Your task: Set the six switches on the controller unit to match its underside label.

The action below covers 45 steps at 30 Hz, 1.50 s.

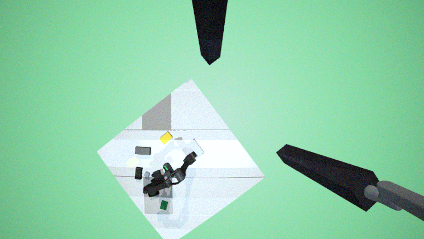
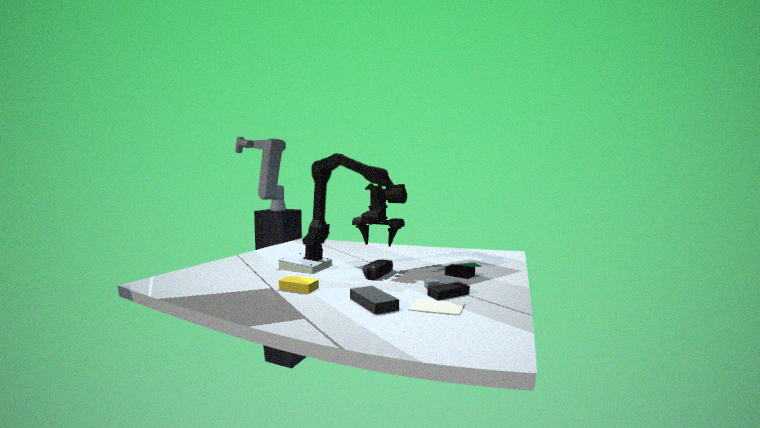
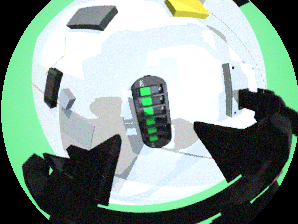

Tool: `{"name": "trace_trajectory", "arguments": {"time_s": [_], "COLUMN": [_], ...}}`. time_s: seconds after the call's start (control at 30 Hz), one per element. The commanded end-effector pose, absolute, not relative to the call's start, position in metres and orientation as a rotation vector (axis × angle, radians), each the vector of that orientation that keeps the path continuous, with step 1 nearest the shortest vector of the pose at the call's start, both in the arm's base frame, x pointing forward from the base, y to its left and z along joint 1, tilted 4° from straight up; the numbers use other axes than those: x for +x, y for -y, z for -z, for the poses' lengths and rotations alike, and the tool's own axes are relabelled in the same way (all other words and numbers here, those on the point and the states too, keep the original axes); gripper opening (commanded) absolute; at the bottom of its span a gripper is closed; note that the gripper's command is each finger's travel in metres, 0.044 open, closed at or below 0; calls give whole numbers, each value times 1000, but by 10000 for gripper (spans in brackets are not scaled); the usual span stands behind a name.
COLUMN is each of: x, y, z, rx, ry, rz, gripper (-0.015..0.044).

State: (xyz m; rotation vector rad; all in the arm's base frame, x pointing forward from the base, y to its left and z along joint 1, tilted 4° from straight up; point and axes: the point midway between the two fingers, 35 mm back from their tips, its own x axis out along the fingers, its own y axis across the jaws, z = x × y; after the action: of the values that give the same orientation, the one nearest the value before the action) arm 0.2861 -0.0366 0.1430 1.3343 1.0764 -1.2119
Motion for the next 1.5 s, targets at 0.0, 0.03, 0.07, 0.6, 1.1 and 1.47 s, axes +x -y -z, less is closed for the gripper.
{"name": "trace_trajectory", "arguments": {"time_s": [0.0, 0.03, 0.07, 0.6, 1.1, 1.47], "x": [286, 286, 286, 286, 285, 285], "y": [37, 37, 37, 37, 37, 37], "z": [-149, -149, -149, -149, -148, -148], "rx": [1333, 1333, 1333, 1333, 1334, 1334], "ry": [-1077, -1077, -1077, -1077, -1078, -1078], "rz": [1211, 1211, 1211, 1211, 1213, 1213], "gripper": [414, 387, 361, 0, 79, 368]}}
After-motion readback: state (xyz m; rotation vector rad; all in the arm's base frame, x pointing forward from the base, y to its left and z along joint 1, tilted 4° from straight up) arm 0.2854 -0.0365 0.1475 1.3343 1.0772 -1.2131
